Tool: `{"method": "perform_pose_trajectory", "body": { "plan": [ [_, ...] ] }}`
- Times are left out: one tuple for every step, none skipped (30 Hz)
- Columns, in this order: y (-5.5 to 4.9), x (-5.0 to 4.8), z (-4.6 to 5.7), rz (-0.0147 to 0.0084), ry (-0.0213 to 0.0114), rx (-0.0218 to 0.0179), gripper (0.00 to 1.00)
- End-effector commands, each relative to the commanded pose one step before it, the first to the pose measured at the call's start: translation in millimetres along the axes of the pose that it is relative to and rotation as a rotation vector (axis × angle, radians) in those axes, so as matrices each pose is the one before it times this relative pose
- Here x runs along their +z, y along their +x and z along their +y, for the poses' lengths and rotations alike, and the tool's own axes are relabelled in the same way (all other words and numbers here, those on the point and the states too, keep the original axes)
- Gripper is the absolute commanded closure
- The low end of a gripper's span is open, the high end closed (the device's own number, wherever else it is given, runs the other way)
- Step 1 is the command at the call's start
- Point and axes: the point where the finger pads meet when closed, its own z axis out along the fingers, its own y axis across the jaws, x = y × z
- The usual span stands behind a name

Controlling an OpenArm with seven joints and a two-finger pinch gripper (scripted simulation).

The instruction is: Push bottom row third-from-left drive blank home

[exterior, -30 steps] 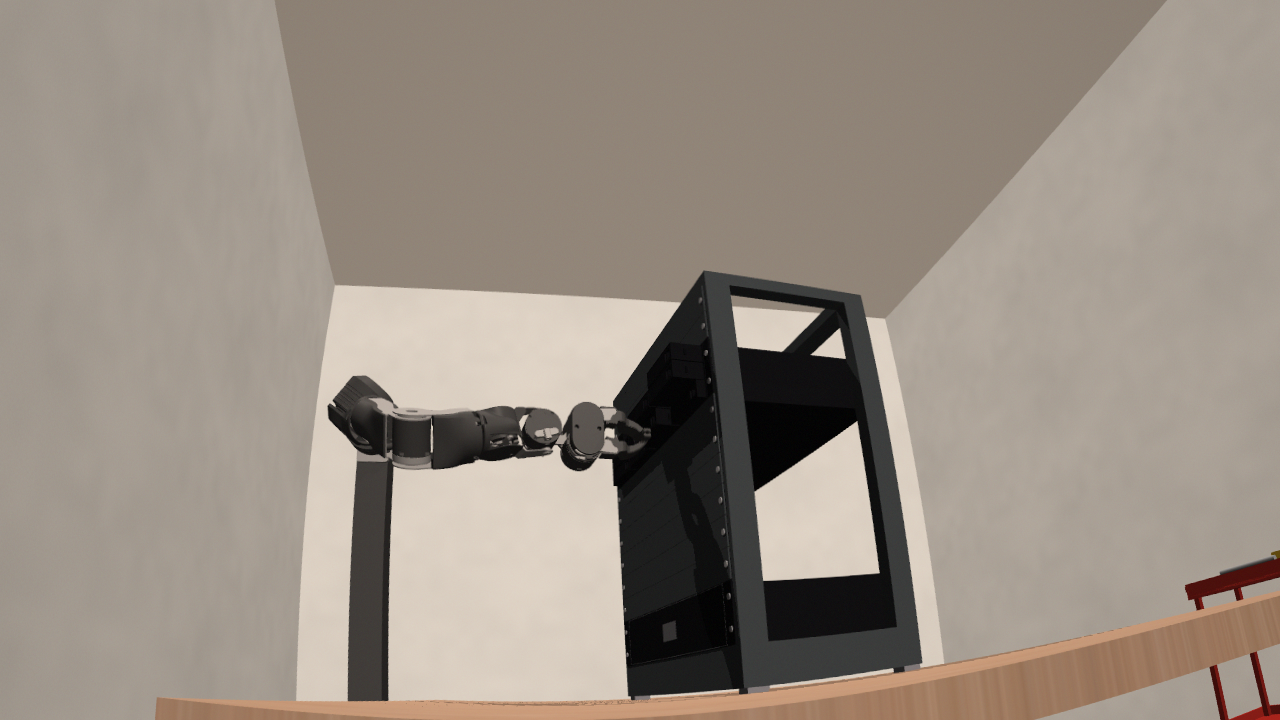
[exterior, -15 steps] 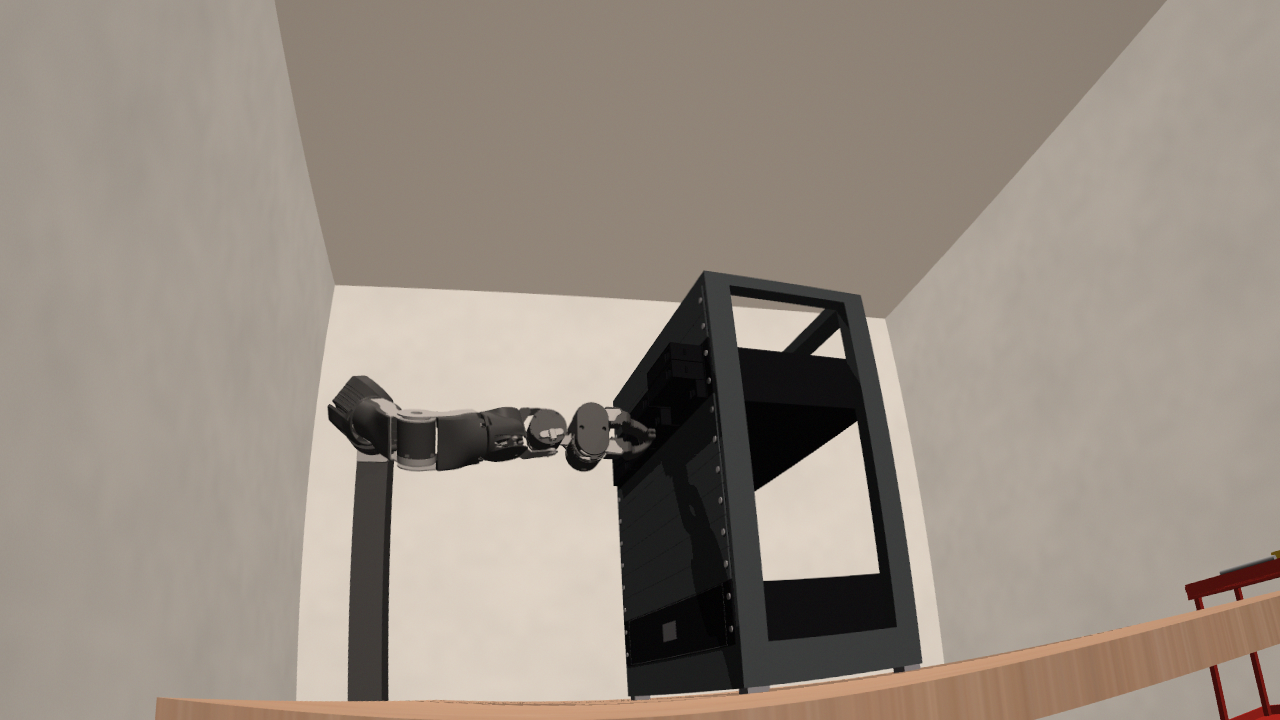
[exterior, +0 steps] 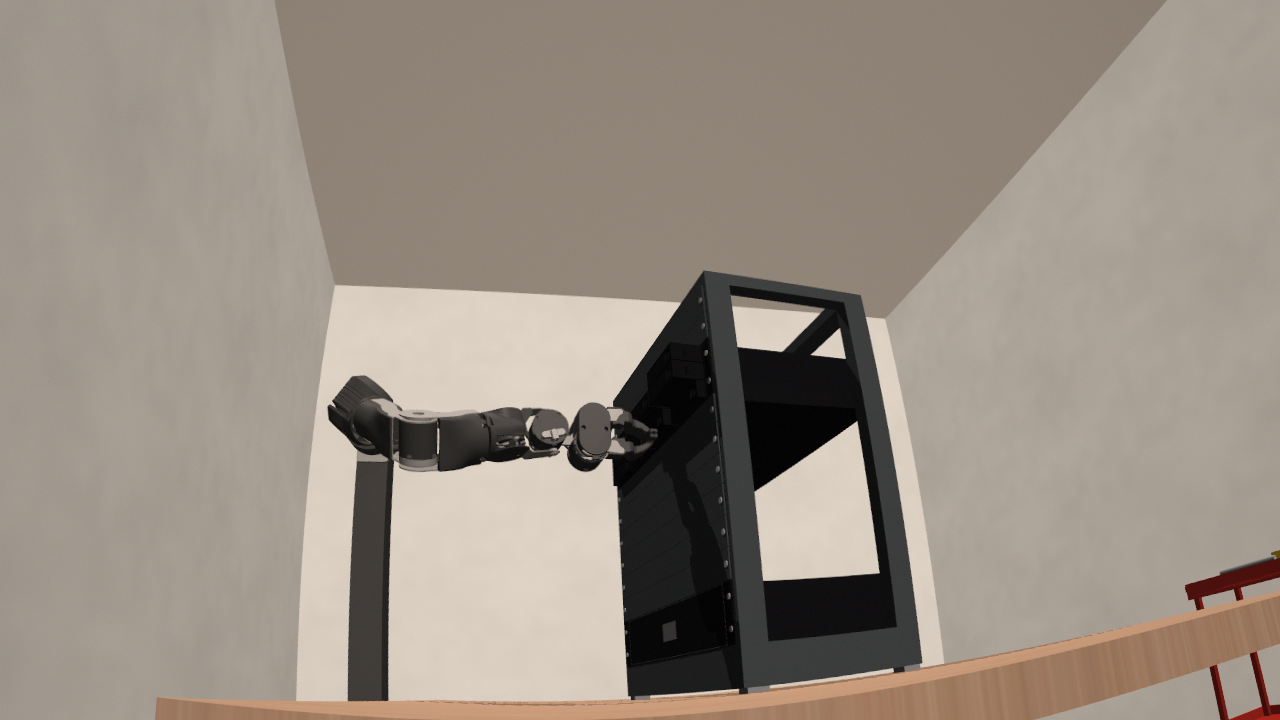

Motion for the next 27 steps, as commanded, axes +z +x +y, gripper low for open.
{"method": "perform_pose_trajectory", "body": {
  "plan": [
    [3.89, 1.623, 0.51, 0.01322, 0.00072, -0.00254, 1.0],
    [0.23, 0.56, -0.05, 0.00001, 0.00002, 0.0, 1.0],
    [0.25, 0.373, 0.06, 0.00023, -0.00024, -0.00006, 1.0],
    [0.38, 0.098, 0.31, 0.00079, -0.0009, -0.00019, 1.0],
    [0.09, 0.009, 0.08, 0.00021, -0.00024, -0.00005, 1.0],
    [0.0, 0.0, 0.0, 0.0, 0.0, 0.0, 1.0],
    [0.0, 0.0, 0.0, 0.0, 0.0, 0.0, 1.0],
    [0.0, 0.0, 0.0, 0.0, 0.0, 0.0, 1.0],
    [0.0, 0.0, 0.0, 0.0, 0.0, 0.0, 1.0],
    [0.0, 0.0, 0.0, 0.0, 0.0, 0.0, 1.0],
    [0.0, 0.0, 0.0, 0.0, 0.0, 0.0, 1.0],
    [0.0, 0.0, 0.0, 0.0, 0.0, 0.0, 1.0],
    [0.0, 0.0, 0.0, 0.0, 0.0, 0.0, 1.0],
    [-0.04, 0.052, -0.06, -0.00014, 0.00016, 0.00003, 1.0],
    [-0.2, 0.283, -0.32, -0.00072, 0.00085, 0.00018, 1.0],
    [0.02, 0.444, -0.18, -0.00035, 0.00042, 0.0001, 1.0],
    [0.22, 0.561, -0.05, 0.0, 0.00002, 0.00001, 1.0],
    [0.25, 0.62, -0.05, 0.00001, 0.00002, 0.0, 1.0],
    [0.23, 0.56, -0.05, 0.00001, 0.00002, 0.0, 1.0],
    [0.23, 0.378, 0.04, 0.00019, -0.0002, -0.00005, 1.0],
    [0.37, 0.102, 0.3, 0.00076, -0.00088, -0.00018, 1.0],
    [0.09, 0.009, 0.08, 0.00021, -0.00024, -0.00005, 1.0],
    [0.0, 0.0, 0.0, 0.0, 0.0, 0.0, 1.0],
    [0.0, 0.0, 0.0, 0.0, 0.0, 0.0, 1.0],
    [0.0, 0.0, 0.0, 0.0, 0.0, 0.0, 1.0],
    [0.0, 0.0, 0.0, 0.0, 0.0, 0.0, 1.0],
    [0.0, 0.0, 0.0, 0.0, 0.0, 0.0, 1.0]
  ]
}}
